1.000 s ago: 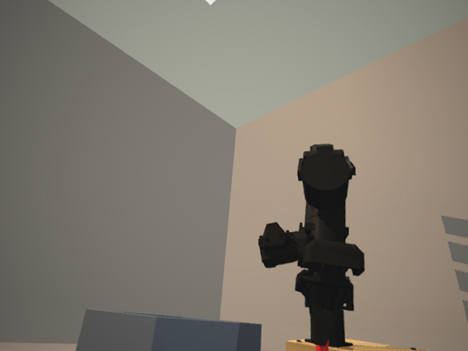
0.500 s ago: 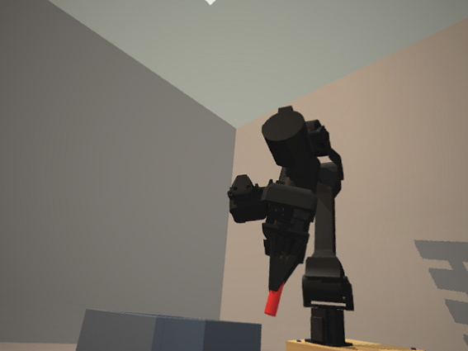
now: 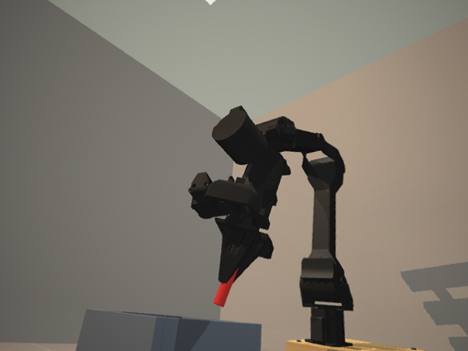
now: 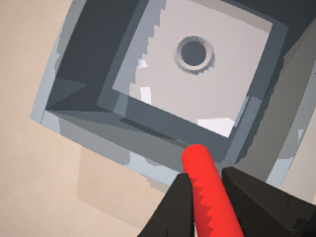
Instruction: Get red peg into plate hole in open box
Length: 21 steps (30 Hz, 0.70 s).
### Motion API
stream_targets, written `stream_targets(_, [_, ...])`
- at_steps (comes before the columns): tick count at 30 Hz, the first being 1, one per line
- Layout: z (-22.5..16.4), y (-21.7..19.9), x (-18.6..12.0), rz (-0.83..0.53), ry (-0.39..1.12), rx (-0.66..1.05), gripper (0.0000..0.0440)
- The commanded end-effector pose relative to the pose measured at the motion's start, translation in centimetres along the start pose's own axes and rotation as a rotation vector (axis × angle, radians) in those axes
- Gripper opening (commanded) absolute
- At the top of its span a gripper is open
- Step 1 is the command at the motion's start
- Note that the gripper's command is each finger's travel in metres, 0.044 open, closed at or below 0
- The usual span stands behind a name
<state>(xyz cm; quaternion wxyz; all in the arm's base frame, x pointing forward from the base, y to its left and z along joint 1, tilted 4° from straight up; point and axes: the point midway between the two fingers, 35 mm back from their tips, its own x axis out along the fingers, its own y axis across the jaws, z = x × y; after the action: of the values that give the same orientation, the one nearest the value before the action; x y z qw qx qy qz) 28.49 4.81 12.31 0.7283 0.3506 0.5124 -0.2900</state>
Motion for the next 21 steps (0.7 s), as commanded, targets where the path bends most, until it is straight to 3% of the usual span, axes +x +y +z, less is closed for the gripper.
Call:
stream_targets(1, [1.3, 0.1, 0.4, 0.0, -0.004, 0.017, 0.0])
stream_targets(21, [4.9, -0.3, 4.6, -0.045, 0.042, 0.094, 0.0017])
